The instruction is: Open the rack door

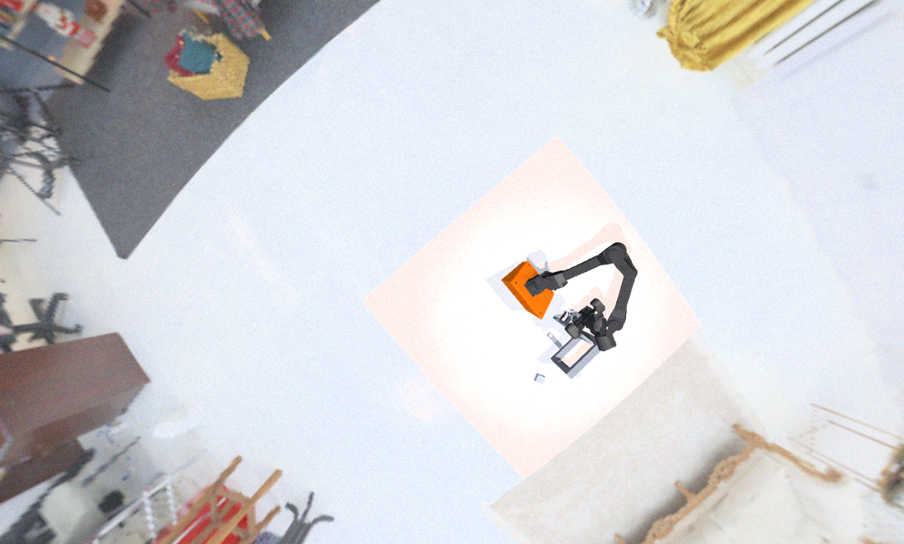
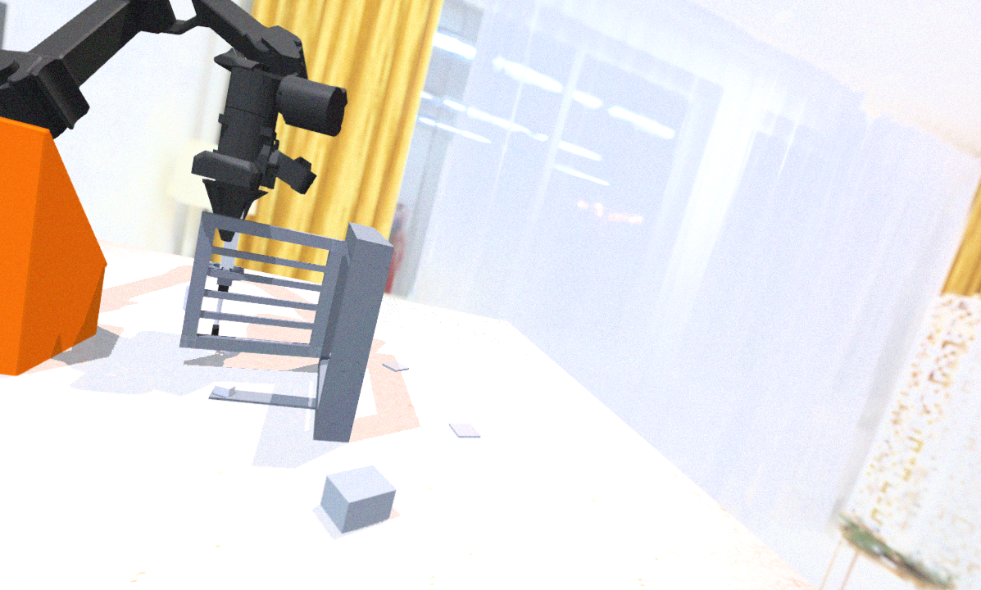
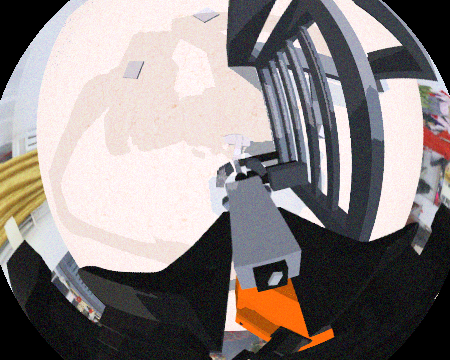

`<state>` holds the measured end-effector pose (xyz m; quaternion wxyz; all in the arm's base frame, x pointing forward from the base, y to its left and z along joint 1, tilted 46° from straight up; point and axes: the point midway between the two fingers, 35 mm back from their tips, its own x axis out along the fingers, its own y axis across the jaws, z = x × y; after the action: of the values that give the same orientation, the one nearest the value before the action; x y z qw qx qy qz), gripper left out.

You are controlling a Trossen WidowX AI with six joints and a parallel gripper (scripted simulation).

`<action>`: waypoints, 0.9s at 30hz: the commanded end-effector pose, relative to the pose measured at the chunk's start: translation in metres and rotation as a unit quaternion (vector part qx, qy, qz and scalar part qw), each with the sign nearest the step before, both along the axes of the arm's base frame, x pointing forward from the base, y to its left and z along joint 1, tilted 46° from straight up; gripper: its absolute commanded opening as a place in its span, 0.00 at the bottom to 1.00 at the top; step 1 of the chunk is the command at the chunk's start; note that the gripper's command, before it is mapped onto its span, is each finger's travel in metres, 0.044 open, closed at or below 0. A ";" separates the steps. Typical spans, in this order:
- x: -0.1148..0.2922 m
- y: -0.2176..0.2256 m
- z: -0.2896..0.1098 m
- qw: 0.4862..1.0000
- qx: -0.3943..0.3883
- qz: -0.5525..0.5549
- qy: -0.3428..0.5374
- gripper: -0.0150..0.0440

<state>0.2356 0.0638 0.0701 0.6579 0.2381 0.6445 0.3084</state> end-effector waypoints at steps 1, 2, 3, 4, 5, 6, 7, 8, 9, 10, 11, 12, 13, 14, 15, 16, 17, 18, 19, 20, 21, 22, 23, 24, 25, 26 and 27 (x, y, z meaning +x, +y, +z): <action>0.002 0.006 0.005 1.000 0.003 -0.023 0.022 0.28; 0.002 0.007 0.007 0.999 0.003 -0.028 0.027 0.28; 0.002 0.008 0.008 0.999 0.002 -0.033 0.032 0.28; 0.003 0.010 0.010 0.999 0.002 -0.038 0.037 0.28; 0.003 0.011 0.011 0.998 0.002 -0.043 0.042 0.28; 0.003 0.012 0.012 0.998 0.002 -0.047 0.046 0.28; 0.004 0.013 0.013 0.997 0.002 -0.051 0.051 0.28; 0.004 0.014 0.014 0.997 0.002 -0.055 0.055 0.28; 0.004 0.015 0.015 0.997 0.002 -0.058 0.058 0.28; 0.004 0.016 0.016 0.996 0.002 -0.060 0.060 0.28; 0.004 0.016 0.016 0.996 0.002 -0.061 0.060 0.28; 0.004 0.016 0.016 0.996 0.002 -0.061 0.060 0.28; 0.004 0.016 0.016 0.996 0.002 -0.061 0.060 0.28; 0.004 0.016 0.016 0.996 0.002 -0.061 0.060 0.28; 0.004 0.016 0.016 0.996 0.002 -0.061 0.060 0.28; 0.004 0.016 0.016 0.996 0.002 -0.061 0.060 0.28; 0.004 0.016 0.016 0.996 0.002 -0.061 0.060 0.28; 0.004 0.016 0.016 0.996 0.002 -0.061 0.060 0.28; 0.004 0.016 0.016 0.996 0.002 -0.061 0.060 0.28; 0.004 0.016 0.016 0.996 0.002 -0.061 0.060 0.28; 0.004 0.016 0.016 0.996 0.002 -0.061 0.060 0.28; 0.004 0.016 0.016 0.996 0.002 -0.061 0.060 0.28; 0.004 0.016 0.016 0.996 0.002 -0.061 0.060 0.32; 0.004 0.016 0.016 0.996 0.002 -0.061 0.060 0.37; 0.004 0.016 0.016 0.996 0.002 -0.061 0.060 0.41; 0.004 0.016 0.016 0.996 0.002 -0.061 0.060 0.46; 0.004 0.016 0.016 0.996 0.002 -0.061 0.060 0.50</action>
<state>0.2394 0.0790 0.0856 0.6366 0.2915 0.6668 0.2554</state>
